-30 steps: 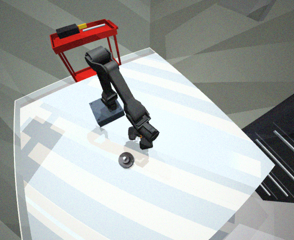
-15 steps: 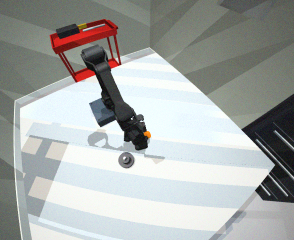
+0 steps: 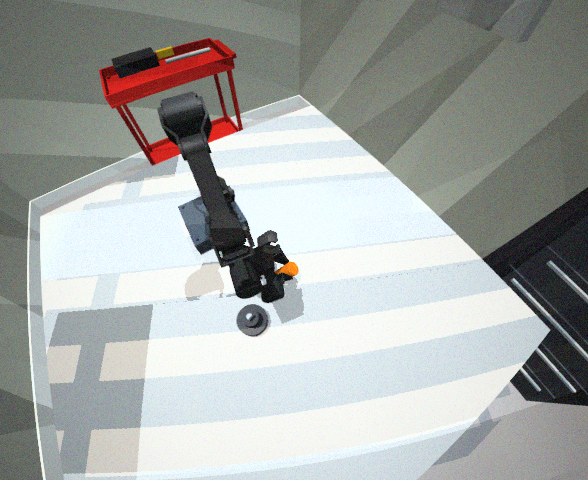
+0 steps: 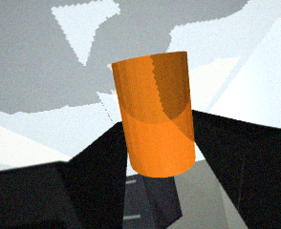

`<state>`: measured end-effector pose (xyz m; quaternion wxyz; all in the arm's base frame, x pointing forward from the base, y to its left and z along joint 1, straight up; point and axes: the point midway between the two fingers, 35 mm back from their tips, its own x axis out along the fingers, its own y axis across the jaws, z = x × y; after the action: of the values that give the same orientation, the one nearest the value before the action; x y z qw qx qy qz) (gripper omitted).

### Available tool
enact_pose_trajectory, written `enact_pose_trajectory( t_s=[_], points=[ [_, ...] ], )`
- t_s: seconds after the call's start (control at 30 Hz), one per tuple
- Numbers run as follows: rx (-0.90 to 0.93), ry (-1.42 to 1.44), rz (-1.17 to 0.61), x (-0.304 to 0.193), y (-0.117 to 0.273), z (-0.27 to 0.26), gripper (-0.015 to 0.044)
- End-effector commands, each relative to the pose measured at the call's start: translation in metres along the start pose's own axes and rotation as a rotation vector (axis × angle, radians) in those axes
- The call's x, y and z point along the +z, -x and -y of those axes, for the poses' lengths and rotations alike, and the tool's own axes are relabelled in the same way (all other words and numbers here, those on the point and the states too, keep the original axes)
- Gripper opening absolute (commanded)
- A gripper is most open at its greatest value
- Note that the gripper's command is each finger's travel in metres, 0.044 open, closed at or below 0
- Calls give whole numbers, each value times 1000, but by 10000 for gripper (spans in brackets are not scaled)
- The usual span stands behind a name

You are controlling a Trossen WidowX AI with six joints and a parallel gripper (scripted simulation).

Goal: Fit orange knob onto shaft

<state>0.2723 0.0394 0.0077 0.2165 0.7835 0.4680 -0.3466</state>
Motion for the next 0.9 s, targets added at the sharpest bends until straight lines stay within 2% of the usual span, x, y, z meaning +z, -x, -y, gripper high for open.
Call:
enact_pose_trajectory(
  t_s=[0.0, 0.37, 0.53, 0.63, 0.87],
  points=[
    [1, 1, -81, 5, 3, 1, 181],
    [1, 1, -269, 17, 8, 1, 181],
    [1, 1, -204, 15, 9, 1, 181],
    [-1, 1, -227, 14, 7, 1, 260],
    [-1, 1, -227, 14, 7, 1, 260]
  ],
)
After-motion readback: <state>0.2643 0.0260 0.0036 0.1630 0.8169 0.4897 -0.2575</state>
